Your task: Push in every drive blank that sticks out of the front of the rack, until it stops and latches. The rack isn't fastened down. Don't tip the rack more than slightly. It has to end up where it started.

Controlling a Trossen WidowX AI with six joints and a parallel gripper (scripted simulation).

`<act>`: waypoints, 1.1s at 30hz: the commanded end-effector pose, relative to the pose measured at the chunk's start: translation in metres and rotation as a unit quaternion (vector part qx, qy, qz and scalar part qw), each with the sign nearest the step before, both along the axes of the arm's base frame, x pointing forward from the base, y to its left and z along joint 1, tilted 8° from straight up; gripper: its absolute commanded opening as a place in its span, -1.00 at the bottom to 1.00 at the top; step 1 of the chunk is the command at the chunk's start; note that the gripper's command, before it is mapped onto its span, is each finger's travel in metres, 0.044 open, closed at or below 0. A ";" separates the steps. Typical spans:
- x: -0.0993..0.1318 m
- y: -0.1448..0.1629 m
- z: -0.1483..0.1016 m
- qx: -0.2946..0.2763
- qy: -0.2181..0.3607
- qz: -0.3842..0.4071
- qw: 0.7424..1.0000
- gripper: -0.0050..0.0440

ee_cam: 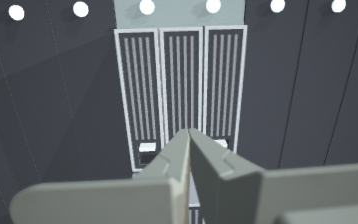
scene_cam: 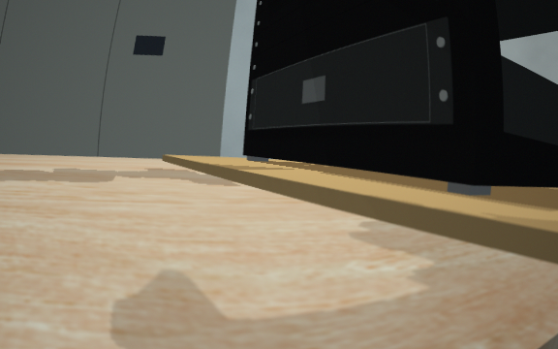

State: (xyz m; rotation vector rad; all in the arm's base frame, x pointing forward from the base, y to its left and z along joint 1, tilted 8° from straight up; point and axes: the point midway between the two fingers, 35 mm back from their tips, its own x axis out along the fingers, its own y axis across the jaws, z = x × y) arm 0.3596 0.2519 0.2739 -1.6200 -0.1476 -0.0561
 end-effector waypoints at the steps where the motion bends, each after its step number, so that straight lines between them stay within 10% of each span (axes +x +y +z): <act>1: 0.002 0.002 0.006 0.008 -0.005 0.002 1.000 -1.00; 33: 0.021 0.003 0.009 0.008 -0.005 0.002 1.000 -1.00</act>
